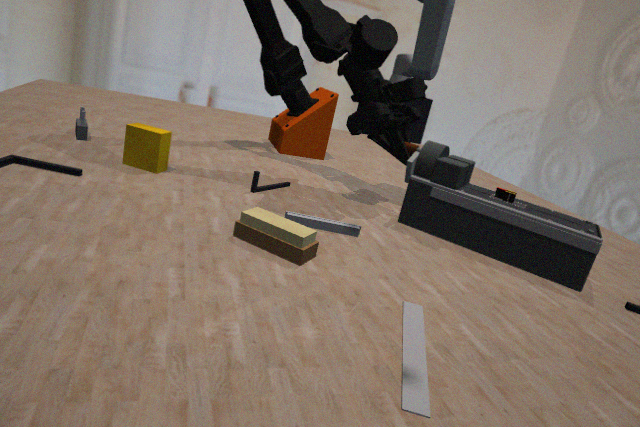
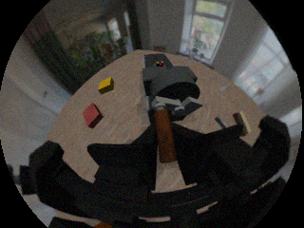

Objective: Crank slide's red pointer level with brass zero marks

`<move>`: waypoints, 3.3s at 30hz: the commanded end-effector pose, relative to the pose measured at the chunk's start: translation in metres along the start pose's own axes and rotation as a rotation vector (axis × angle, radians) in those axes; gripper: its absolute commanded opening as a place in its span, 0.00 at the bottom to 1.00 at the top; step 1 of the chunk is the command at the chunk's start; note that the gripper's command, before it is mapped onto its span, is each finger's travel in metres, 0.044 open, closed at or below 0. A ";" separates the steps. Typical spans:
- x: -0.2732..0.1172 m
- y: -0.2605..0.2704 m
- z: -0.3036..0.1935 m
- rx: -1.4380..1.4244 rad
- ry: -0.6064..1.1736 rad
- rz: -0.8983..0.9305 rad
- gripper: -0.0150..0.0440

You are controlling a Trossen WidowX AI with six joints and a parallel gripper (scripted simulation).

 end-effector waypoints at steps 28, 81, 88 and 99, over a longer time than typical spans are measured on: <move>0.028 -0.019 -0.024 -0.004 0.014 0.008 0.25; 0.032 -0.039 -0.022 -0.005 0.014 0.007 0.25; 0.031 -0.040 -0.022 -0.005 0.014 0.007 0.25; 0.031 -0.041 -0.022 -0.005 0.014 0.007 0.25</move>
Point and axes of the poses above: the point midway between the two fingers, 35 mm back from their tips, its own x axis out along the fingers, its own y axis across the jaws, z = x × y, the point moved 5 cm from there along -x, back along the fingers, and after that the axes turned 14 degrees about x, right-handed, at the moved point
